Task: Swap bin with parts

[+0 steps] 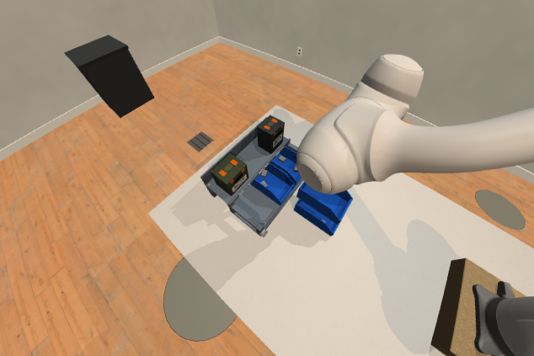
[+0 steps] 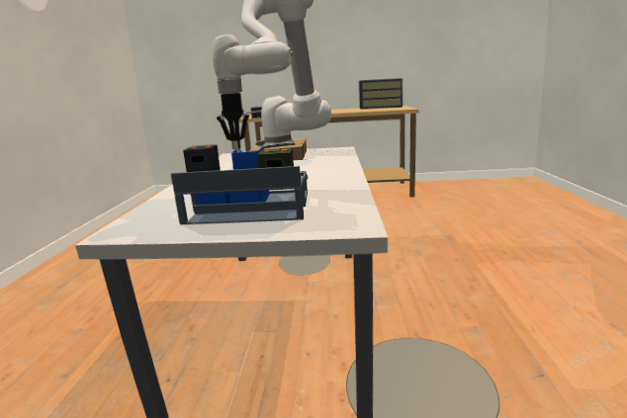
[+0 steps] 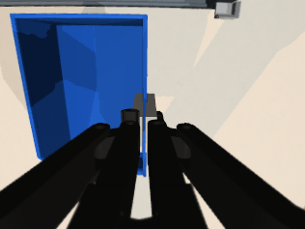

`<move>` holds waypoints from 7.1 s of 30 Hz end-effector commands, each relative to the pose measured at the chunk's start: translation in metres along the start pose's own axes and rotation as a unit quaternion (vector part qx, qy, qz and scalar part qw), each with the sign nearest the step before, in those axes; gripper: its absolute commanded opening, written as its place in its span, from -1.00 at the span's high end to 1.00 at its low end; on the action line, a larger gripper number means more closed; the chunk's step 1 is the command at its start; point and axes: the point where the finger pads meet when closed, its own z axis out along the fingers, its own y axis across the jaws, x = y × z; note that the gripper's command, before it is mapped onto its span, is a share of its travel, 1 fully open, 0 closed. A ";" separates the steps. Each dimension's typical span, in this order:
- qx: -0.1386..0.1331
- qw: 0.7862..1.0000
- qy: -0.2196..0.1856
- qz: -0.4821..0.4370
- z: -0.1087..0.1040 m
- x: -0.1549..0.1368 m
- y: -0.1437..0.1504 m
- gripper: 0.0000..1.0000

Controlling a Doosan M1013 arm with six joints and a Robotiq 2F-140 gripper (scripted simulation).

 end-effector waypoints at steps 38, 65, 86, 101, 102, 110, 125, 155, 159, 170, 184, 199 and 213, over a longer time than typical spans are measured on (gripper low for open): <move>0.001 1.000 0.000 -0.001 0.000 -0.012 0.118 0.80; 0.001 1.000 0.000 -0.001 0.051 -0.012 0.118 0.80; 0.001 1.000 0.000 -0.001 0.078 -0.012 0.118 0.80; 0.001 1.000 0.000 -0.001 0.078 -0.012 0.118 0.80; 0.001 1.000 0.000 -0.001 0.079 -0.012 0.118 0.80; 0.001 1.000 0.000 -0.001 0.082 -0.012 0.118 0.80; 0.001 1.000 0.000 -0.001 0.085 -0.012 0.118 0.80; 0.001 1.000 0.000 -0.001 0.085 -0.012 0.118 0.53; 0.001 1.000 0.000 -0.001 0.085 -0.012 0.118 0.53; 0.001 1.000 0.000 -0.001 0.085 -0.012 0.118 0.53; 0.001 1.000 0.000 -0.001 0.079 -0.012 0.118 0.53; 0.001 1.000 0.000 -0.001 0.065 -0.012 0.118 0.53; 0.001 1.000 0.000 -0.001 0.046 -0.012 0.118 0.53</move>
